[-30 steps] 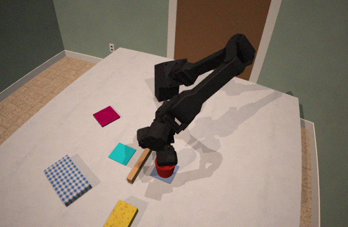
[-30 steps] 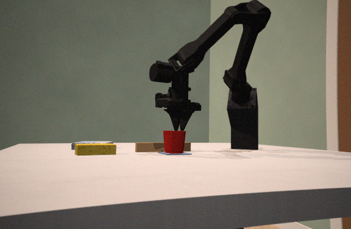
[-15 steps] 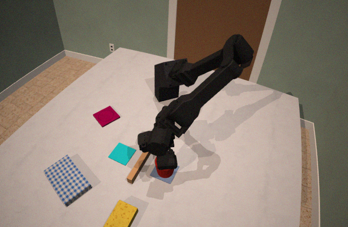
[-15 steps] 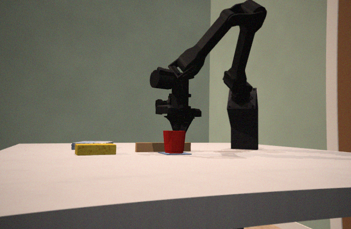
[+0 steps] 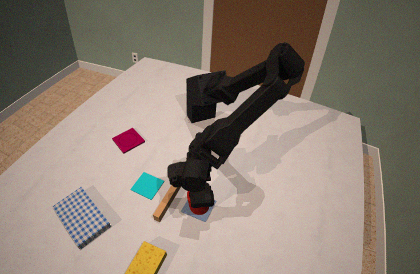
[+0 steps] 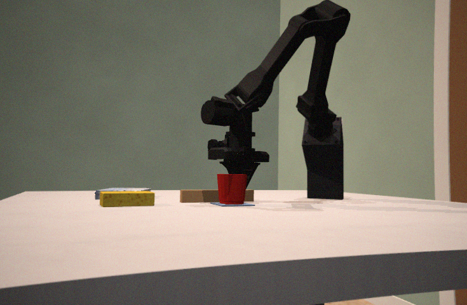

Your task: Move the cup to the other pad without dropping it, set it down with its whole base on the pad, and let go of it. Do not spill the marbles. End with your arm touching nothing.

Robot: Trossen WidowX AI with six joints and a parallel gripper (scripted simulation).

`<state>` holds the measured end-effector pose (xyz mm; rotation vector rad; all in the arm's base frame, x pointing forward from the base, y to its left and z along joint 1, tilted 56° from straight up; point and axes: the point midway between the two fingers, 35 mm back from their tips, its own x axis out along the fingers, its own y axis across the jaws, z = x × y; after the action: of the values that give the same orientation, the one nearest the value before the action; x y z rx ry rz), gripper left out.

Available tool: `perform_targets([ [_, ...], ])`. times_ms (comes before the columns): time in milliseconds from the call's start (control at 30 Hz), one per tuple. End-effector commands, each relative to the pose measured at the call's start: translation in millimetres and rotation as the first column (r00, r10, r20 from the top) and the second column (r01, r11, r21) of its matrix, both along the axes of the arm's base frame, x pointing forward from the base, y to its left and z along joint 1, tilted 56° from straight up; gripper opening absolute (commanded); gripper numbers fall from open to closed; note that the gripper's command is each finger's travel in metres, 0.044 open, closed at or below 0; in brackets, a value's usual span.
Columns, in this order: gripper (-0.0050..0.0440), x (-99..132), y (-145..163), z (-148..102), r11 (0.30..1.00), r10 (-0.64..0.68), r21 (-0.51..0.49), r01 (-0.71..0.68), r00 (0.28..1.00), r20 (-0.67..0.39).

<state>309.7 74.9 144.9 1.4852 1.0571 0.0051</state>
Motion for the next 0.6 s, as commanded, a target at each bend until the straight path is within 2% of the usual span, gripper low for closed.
perform_targets([
  [0, 0.0134, -0.3, 0.3, -0.1, 1.0, 0.001, -0.002, -0.001, 1.0, 0.001],
  [433, 0.0048, -0.3, 0.3, -0.1, 1.0, 0.001, -0.002, -0.001, 1.0, 0.001],
  [567, 0.0034, -0.3, 0.3, -0.1, 1.0, 0.001, -0.002, -0.001, 1.0, 0.001],
])
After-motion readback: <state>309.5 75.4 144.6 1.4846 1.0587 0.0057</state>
